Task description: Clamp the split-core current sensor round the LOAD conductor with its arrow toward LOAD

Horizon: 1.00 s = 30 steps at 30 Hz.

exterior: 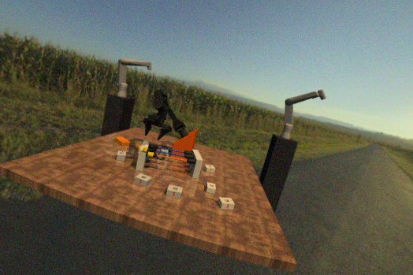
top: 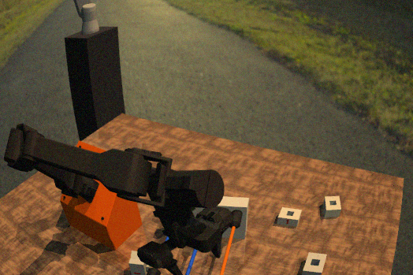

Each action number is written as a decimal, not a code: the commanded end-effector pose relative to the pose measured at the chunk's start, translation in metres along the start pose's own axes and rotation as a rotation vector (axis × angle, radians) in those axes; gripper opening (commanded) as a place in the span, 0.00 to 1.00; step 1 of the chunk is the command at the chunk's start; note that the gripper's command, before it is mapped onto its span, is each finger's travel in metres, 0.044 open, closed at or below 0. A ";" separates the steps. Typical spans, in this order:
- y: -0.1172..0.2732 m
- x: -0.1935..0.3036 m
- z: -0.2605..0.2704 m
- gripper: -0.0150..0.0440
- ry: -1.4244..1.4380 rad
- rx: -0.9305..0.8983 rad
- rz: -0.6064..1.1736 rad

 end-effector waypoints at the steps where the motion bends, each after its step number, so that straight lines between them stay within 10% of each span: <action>1: 0.003 -0.005 -0.001 1.00 -0.006 0.014 -0.009; 15: 0.003 -0.003 -0.001 1.00 0.005 0.014 -0.004; 30: 0.002 0.174 -0.026 1.00 0.735 -0.100 0.396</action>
Point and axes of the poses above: the point midway between the two fingers, 35 mm back from their tips, its own y axis back along the fingers, its own z axis across the jaws, x = y × z, the point moved 8 cm from there along y, back along the fingers, and after that the axes turned 5 degrees about -y, right-handed, at the moved point
